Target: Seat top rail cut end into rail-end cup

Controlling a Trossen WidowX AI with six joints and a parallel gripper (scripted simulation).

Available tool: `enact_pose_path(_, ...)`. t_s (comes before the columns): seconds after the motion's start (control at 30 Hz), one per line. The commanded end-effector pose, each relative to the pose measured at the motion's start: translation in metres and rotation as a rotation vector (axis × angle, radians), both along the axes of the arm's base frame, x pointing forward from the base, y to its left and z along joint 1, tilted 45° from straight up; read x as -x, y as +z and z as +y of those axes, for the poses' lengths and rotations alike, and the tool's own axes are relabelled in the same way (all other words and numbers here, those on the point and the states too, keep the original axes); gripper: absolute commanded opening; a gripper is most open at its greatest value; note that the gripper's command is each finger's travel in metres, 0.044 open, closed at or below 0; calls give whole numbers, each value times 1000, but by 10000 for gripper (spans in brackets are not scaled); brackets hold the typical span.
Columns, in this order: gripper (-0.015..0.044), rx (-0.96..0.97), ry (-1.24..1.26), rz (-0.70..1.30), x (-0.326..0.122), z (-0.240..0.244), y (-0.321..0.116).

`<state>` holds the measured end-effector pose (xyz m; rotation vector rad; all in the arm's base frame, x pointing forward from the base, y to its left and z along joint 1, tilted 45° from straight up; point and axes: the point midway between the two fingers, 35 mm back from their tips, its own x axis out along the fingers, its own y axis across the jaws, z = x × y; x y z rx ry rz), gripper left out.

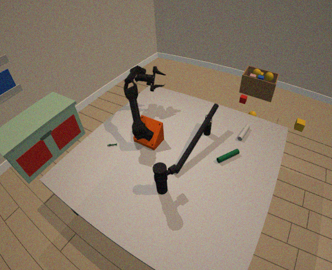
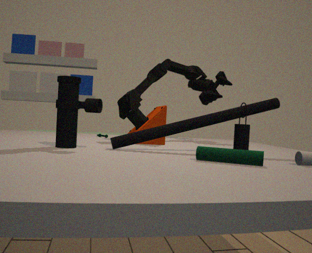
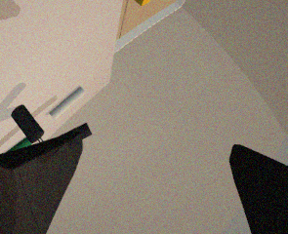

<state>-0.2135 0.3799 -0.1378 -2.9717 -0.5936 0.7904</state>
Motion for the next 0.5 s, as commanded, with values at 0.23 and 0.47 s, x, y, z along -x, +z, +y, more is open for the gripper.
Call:
enact_pose_path(0.23,440,-273,-371,121,-92,43,67)
enact_pose_path(0.47,440,-619,-784,190,-208,48,137)
